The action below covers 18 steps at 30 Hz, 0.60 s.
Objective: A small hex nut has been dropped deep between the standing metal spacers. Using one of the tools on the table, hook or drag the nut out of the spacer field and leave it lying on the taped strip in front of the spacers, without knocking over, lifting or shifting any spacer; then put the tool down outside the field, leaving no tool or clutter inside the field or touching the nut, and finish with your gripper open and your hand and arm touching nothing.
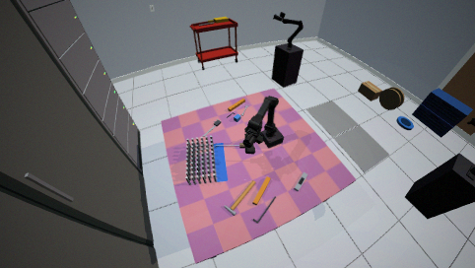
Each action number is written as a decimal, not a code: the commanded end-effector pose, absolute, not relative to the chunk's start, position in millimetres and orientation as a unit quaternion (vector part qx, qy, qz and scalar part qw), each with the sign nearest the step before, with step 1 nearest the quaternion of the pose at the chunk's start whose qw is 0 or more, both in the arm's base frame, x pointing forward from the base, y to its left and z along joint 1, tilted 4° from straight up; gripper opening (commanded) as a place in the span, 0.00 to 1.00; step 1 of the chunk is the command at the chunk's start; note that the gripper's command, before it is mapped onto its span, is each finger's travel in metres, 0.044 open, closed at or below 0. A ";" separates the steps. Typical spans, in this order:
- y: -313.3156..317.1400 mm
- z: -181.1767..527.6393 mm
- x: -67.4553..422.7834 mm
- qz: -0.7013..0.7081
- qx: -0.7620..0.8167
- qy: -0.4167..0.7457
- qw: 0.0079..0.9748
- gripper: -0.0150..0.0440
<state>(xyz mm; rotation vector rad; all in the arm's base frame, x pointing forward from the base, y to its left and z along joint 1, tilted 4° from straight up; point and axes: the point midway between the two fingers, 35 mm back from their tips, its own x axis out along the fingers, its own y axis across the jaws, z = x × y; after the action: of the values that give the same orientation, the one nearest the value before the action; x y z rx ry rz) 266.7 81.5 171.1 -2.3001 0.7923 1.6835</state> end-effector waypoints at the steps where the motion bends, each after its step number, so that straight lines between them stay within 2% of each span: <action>1: 65.6 172.2 265.3 0.571 -0.780 0.252 0.041 0.25; 4: 56.9 172.9 264.3 0.575 -0.782 0.241 0.009 0.25; 10: 57.0 166.9 266.4 0.576 -0.782 0.240 0.006 0.25; 18: 60.1 121.5 278.5 0.575 -0.782 0.240 0.006 0.25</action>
<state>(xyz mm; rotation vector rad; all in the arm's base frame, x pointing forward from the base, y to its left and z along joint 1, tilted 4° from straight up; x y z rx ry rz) 276.1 61.8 139.8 -2.4450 0.7362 1.7865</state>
